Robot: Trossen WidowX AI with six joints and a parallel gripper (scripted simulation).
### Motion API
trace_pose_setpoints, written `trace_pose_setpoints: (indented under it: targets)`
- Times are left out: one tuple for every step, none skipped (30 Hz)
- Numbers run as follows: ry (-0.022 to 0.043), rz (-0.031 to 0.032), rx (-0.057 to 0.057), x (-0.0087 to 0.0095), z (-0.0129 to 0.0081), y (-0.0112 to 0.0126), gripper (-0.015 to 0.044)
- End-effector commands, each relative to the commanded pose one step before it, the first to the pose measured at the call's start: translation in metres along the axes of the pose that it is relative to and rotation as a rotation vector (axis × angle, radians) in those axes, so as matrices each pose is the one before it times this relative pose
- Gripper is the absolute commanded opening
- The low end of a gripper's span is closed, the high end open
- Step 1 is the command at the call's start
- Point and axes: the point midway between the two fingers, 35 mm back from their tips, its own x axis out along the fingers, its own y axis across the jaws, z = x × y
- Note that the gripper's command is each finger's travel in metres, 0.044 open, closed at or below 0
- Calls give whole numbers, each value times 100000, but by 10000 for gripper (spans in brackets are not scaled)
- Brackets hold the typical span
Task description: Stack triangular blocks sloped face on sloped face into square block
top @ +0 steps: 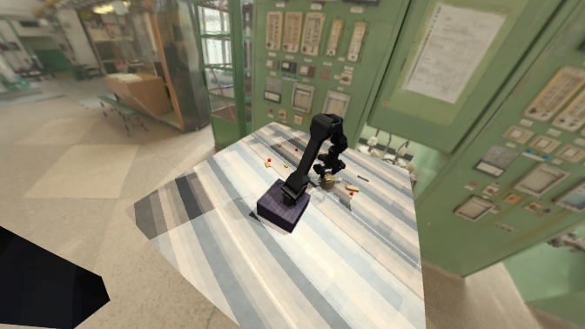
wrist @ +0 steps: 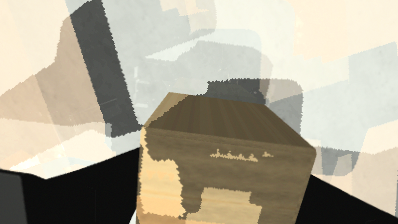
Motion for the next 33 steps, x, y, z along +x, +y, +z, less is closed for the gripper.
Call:
trace_pose_setpoints:
  targets:
    - [911,238,-333,431,-323,176,0]
    - [7,-9,-4,59,-31,3,0]
    - [6,-10,-5,50,-29,1,0]
    - [6,-10,-5,48,-28,1,0]
    - [6,-10,-5,46,-27,2,0]
    - [4,-8,-4,36,-21,1,0]
    - [-2,-22,-13,21,-21,-2,0]
    - [-1,-8,-5,8,-8,-1,0]
    - [0,0,0,0,0,0,0]
    - [0,0,0,0,0,0,0]
    - [0,0,0,0,0,0,0]
    - [0,0,0,0,0,0,0]
    - [0,0,0,0,0,0,0]
    - [0,0,0,0,0,0,0]
    - [-25,-115,-100,-2,-1,1,0]
    - [0,0,0,0,0,0,0]
    - [0,0,0,0,0,0,0]
    - [0,0,0,0,0,0,0]
    - [0,0,0,0,0,0,0]
    - [0,0,0,0,0,0,0]
    - [0,0,0,0,0,0,0]
    - [0,0,0,0,0,0,0]
    - [0,0,0,0,0,0,0]
    - [0,0,0,0,0,0,0]
    - [0,0,0,0,0,0,0]
    - [0,0,0,0,0,0,0]
    - [13,17,-6,7,0,3,0]
    - [29,45,-6,13,-1,5,0]
    - [44,74,-6,18,-1,6,0]
    - [55,95,-5,20,0,6,0]
    - [60,108,-4,22,0,7,0]
    - [53,95,-4,20,0,6,0]
    - [19,35,-1,7,0,2,0]
